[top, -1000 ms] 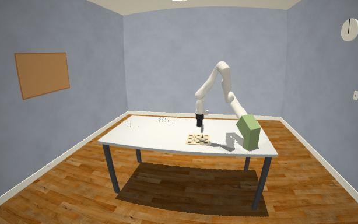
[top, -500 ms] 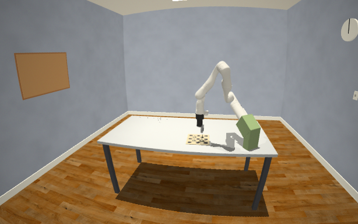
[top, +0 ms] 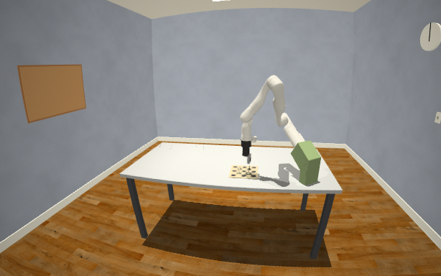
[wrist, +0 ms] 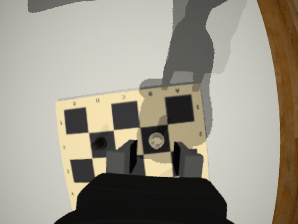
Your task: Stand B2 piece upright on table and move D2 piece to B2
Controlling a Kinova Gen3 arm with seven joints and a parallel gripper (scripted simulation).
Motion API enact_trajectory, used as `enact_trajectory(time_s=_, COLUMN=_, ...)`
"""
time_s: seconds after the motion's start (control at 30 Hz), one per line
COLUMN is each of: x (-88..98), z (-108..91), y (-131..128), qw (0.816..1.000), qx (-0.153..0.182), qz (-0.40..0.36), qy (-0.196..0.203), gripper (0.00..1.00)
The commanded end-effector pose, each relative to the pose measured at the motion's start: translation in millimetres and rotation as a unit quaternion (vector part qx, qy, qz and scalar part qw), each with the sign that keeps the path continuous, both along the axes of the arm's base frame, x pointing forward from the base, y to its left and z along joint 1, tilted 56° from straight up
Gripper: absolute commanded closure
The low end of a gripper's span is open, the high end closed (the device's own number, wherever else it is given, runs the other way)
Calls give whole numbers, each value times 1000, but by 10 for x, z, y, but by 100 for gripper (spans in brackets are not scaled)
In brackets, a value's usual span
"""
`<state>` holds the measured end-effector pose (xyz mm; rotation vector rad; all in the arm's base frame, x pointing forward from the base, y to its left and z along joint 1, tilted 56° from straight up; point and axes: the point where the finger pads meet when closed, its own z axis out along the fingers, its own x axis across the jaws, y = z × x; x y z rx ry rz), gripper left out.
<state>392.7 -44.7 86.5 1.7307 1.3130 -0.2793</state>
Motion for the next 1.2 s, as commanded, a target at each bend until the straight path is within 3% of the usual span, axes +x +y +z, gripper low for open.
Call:
enact_trajectory(time_s=0.0, x=3, z=2, y=6, qw=1000, qx=0, qz=1, qy=0, gripper=27)
enact_trajectory(time_s=1.17, x=97, z=-168, y=-220, qw=1000, qx=0, qz=0, qy=0, gripper=27)
